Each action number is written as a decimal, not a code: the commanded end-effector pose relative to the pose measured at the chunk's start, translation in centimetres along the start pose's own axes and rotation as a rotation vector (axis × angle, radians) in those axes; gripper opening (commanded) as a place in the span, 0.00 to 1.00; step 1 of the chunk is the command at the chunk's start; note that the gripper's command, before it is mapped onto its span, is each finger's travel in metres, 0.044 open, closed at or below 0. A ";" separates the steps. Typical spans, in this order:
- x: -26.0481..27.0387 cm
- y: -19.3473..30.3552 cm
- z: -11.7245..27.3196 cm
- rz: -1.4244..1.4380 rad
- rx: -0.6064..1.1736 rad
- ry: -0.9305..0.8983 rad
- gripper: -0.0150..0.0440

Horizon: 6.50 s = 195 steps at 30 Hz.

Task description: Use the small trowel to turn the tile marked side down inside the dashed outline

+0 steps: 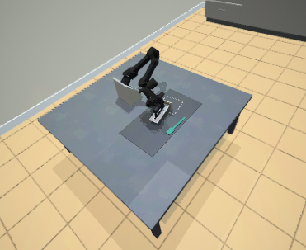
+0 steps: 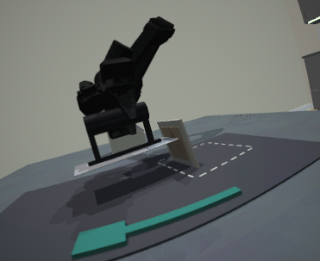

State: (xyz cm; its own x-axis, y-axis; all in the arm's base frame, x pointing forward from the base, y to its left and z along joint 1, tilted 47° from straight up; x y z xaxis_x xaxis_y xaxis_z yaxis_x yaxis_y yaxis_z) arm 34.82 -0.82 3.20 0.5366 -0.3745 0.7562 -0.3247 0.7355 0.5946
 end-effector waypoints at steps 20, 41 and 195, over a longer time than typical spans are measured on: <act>1.5 -2.9 1.3 0.007 -0.010 -0.008 0.25; 1.7 -4.2 1.8 0.007 -0.009 -0.011 0.25; -13.7 -20.0 3.8 0.296 0.307 -0.056 0.76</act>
State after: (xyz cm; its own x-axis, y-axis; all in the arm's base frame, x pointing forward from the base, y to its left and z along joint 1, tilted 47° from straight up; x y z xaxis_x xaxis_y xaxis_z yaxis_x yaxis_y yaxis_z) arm 30.70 -12.99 -18.09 0.3456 -0.2026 0.9162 -0.6804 0.6183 0.3934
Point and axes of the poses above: the point midway between the two fingers, 35 mm back from their tips, its own z axis back along the fingers, its own x axis across the jaws, y = z × x, the point moved 5 cm from there along z, back along the fingers, and after that the axes turned 9 degrees about z, right-handed, at the moved point
